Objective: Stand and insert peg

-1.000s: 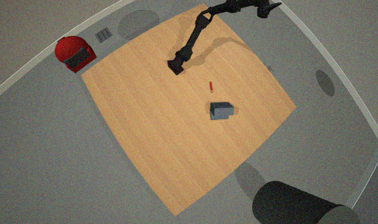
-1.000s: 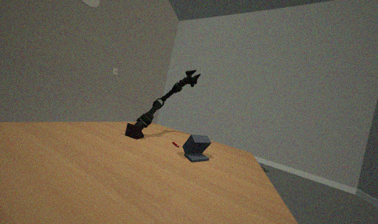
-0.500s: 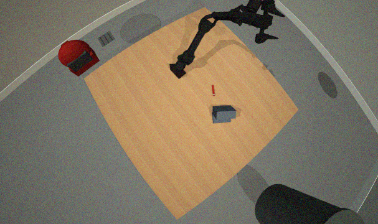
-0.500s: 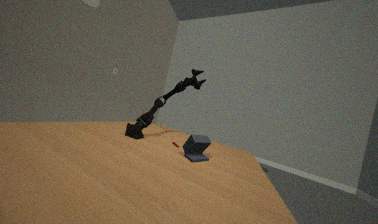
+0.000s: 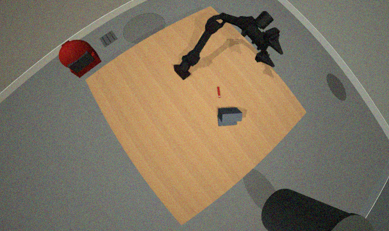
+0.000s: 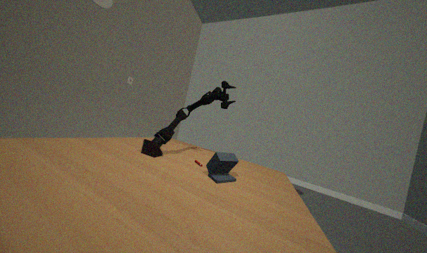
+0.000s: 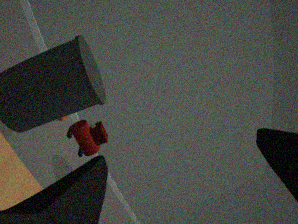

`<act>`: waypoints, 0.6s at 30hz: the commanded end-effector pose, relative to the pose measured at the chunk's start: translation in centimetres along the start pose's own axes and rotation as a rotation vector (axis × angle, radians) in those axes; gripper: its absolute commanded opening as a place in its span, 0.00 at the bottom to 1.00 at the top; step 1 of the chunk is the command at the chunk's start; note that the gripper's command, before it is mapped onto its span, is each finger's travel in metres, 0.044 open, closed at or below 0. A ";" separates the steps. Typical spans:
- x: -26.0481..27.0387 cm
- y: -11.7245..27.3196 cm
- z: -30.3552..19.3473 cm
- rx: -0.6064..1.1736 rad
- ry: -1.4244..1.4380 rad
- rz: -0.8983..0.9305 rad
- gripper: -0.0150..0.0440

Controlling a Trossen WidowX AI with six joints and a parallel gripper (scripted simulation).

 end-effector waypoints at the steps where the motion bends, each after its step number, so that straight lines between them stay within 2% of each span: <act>1: 2.1 -1.5 -2.5 0.078 -0.090 0.097 1.00; 18: 9.7 -3.6 -9.6 0.368 -0.396 0.393 1.00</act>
Point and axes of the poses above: the point midway between the two fingers, 35 mm back from their tips, its own y axis back along the fingers, its own x axis across the jaws, z = x × y, the point moved 3 cm from there along y, back along the fingers, and after that the axes turned 9 degrees about -y, right-handed, at the moved point
